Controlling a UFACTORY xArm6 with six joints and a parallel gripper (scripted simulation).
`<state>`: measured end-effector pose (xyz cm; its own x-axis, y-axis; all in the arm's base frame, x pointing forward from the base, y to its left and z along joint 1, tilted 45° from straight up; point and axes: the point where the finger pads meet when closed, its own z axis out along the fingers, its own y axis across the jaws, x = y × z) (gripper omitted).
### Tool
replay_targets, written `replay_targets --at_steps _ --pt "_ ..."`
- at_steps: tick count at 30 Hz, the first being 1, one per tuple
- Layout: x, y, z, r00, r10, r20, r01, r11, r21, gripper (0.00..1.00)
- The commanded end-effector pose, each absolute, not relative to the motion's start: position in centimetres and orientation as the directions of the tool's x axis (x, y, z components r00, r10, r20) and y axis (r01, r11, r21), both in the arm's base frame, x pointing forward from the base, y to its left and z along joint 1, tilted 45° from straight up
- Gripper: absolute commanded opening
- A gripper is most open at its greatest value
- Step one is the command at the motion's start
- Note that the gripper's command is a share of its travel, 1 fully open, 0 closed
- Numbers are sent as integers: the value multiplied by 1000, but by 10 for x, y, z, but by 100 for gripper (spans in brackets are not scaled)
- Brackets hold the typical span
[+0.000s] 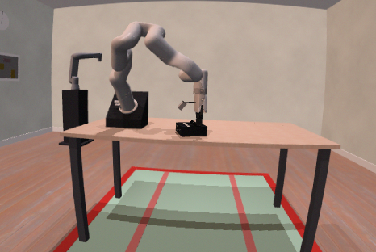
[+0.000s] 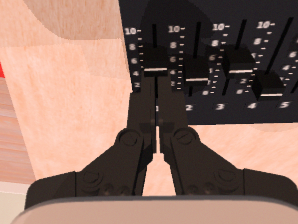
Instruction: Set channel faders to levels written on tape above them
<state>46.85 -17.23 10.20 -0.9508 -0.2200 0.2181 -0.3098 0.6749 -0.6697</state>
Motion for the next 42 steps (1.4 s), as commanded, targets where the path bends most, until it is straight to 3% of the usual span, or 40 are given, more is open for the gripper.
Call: replay_targets --at_steps 1,42 --pt "467 -172 104 -951 -222 215 -309 674 -671 0" --pt "460 -174 105 -951 -222 215 -309 674 -671 0"
